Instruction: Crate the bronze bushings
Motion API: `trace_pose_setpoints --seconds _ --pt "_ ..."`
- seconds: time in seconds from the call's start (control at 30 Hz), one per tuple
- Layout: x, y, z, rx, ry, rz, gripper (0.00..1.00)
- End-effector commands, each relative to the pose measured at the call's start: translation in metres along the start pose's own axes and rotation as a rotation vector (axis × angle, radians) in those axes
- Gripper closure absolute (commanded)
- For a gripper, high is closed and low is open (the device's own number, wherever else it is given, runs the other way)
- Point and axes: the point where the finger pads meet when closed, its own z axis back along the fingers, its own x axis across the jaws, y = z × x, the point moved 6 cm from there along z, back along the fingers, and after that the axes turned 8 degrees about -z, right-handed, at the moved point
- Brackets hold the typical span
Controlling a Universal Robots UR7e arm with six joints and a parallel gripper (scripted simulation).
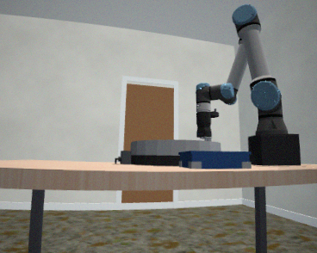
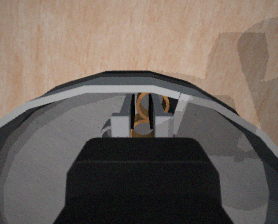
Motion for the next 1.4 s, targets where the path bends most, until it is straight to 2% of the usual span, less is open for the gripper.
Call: trace_pose_setpoints --seconds 0.0,1.37 --pt "0.0 0.0 0.0 -0.001 0.001 0.0 0.6" --pt "0.0 0.0 -0.013 -0.001 0.001 0.0 0.6"
